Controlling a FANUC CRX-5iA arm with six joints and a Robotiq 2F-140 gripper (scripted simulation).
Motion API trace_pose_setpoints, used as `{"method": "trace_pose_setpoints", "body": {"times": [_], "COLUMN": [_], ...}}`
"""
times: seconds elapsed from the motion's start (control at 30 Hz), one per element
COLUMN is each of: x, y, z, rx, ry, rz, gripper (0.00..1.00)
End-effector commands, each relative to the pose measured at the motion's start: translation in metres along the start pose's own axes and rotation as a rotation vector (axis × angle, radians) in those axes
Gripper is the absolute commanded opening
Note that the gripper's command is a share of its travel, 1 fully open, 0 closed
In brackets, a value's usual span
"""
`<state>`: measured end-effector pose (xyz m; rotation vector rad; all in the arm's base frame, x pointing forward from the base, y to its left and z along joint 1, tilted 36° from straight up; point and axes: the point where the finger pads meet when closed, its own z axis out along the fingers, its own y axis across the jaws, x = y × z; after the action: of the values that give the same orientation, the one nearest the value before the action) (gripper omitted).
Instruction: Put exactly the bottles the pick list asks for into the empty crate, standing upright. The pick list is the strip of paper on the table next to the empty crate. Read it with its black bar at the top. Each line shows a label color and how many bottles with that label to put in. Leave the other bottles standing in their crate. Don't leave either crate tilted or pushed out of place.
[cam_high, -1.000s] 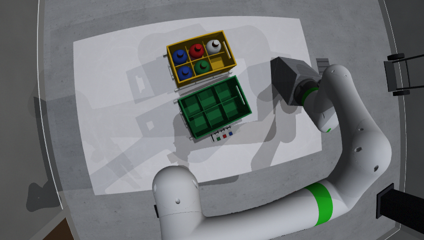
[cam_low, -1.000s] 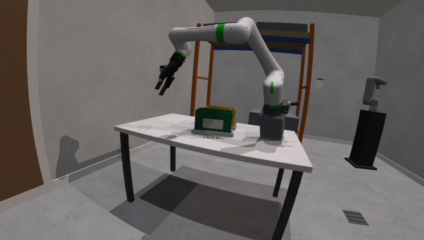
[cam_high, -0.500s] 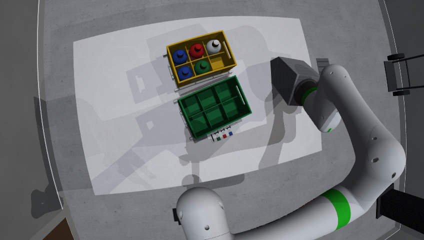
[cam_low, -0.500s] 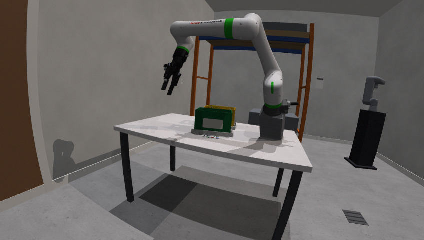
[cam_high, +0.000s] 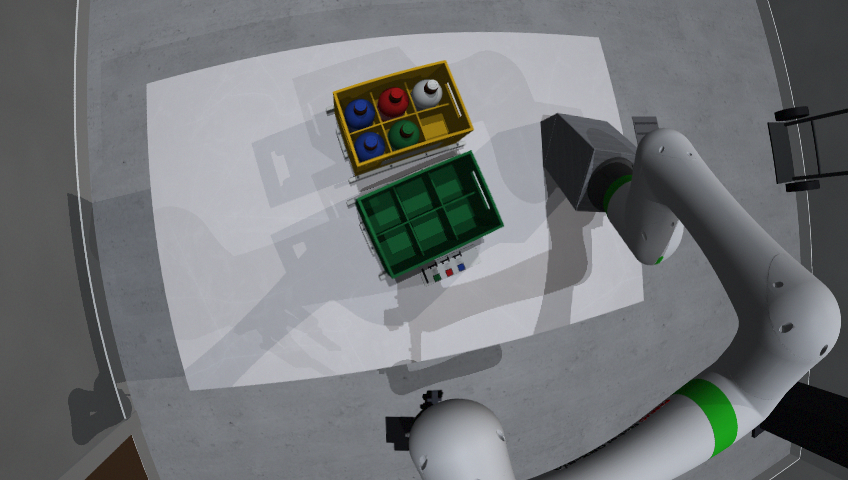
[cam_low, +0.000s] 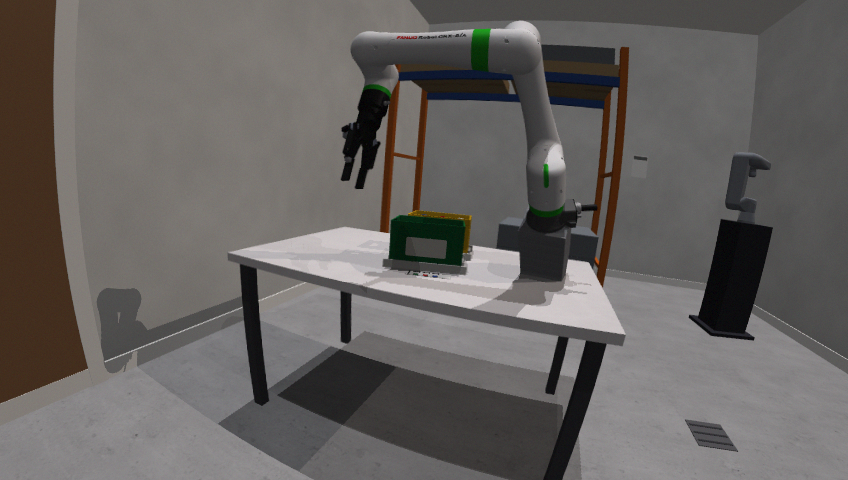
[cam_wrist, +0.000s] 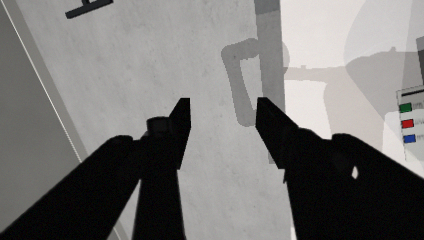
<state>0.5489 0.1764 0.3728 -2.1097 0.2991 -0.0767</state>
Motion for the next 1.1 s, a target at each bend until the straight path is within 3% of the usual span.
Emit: {"method": "trace_pose_setpoints", "body": {"times": [0.0,0.13,0.2,0.33,0.4,0.57,0.63,0.77,0.83,1.07], "x": [-0.006,-0.025,-0.034,-0.051,-0.06,-0.073,-0.082,-0.097,-0.105,-0.133], "y": [0.001,0.005,0.008,0.013,0.016,0.021,0.025,0.032,0.036,0.052], "z": [-0.001,-0.005,-0.007,-0.01,-0.013,-0.017,-0.02,-0.024,-0.028,-0.04], "rx": [-0.02,-0.049,-0.093,-0.099,-0.142,-0.147,-0.189,-0.193,-0.233,-0.277], "ry": [0.003,0.004,0.011,0.012,0.024,0.026,0.043,0.045,0.067,0.098], "rz": [0.022,0.053,0.102,0.108,0.157,0.162,0.211,0.216,0.264,0.321], "gripper": [0.44,0.44,0.44,0.44,0.44,0.44,0.44,0.44,0.44,0.44]}}
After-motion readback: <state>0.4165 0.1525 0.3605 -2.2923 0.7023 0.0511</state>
